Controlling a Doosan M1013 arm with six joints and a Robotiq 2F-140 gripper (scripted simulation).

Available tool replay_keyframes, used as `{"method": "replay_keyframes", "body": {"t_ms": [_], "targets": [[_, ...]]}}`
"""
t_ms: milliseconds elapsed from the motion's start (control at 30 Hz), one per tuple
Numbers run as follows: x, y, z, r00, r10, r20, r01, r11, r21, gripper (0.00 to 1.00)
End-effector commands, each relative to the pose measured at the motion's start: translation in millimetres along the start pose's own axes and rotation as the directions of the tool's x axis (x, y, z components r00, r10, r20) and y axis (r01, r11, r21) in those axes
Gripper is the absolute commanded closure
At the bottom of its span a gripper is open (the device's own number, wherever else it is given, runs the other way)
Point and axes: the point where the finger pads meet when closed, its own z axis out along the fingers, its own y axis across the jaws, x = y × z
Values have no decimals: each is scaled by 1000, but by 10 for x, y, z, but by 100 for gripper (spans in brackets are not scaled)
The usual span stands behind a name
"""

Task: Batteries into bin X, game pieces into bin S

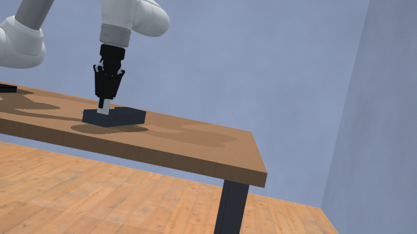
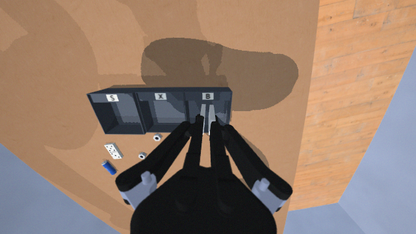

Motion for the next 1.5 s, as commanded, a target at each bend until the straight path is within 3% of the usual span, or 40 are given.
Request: {"method": "replay_keyframes", "body": {"t_ms": [0,833,1467], "targets": [[0,0,-1,1000,0,0,0,1000,0,95],[0,0,-1,1000,0,0,0,1000,0,95],[0,0,-228,1000,0,0,0,1000,0,95]]}}
